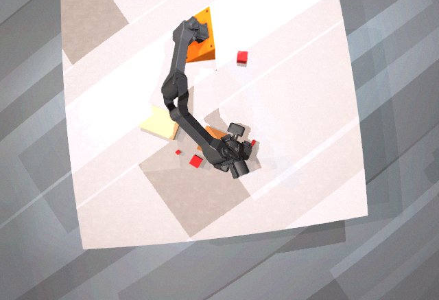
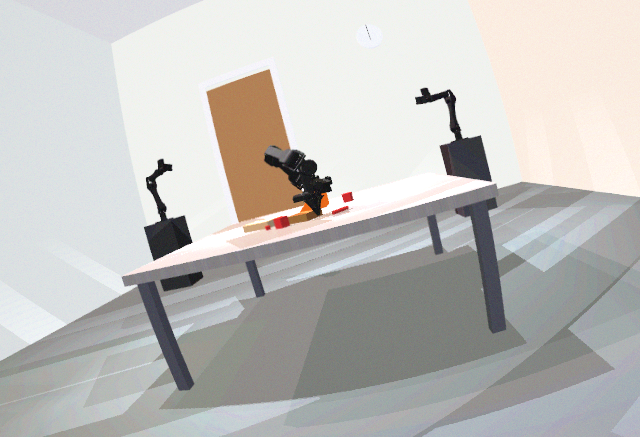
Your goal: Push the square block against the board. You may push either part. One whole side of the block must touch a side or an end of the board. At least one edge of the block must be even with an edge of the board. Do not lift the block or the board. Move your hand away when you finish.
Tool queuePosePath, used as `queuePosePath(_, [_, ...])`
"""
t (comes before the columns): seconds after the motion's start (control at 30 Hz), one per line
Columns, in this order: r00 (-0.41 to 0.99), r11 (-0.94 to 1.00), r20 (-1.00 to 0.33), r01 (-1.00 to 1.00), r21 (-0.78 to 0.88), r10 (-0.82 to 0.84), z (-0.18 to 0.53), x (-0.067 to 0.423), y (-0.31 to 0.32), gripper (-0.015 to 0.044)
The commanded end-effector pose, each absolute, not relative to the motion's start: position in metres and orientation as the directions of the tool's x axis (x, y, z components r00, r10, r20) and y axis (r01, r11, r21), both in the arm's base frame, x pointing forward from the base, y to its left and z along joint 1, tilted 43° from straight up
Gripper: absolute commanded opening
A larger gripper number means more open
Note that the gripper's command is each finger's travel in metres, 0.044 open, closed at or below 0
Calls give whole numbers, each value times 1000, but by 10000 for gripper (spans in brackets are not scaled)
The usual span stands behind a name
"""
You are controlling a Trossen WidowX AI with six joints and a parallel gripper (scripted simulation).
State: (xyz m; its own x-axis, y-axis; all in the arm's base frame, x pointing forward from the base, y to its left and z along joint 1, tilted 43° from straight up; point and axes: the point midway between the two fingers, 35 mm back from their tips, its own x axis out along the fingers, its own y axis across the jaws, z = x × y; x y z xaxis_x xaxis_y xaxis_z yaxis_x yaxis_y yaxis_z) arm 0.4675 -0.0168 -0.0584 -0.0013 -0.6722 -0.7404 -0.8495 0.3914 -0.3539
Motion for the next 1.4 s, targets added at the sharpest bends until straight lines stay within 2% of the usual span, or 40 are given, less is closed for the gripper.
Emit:
queuePosePath(0.0, [-5, 390, -737, -851, -352, -676, -54, 465, -23, 0])
queuePosePath(1.37, [-6, 389, -735, -852, -352, -678, -14, 433, -67, 0])
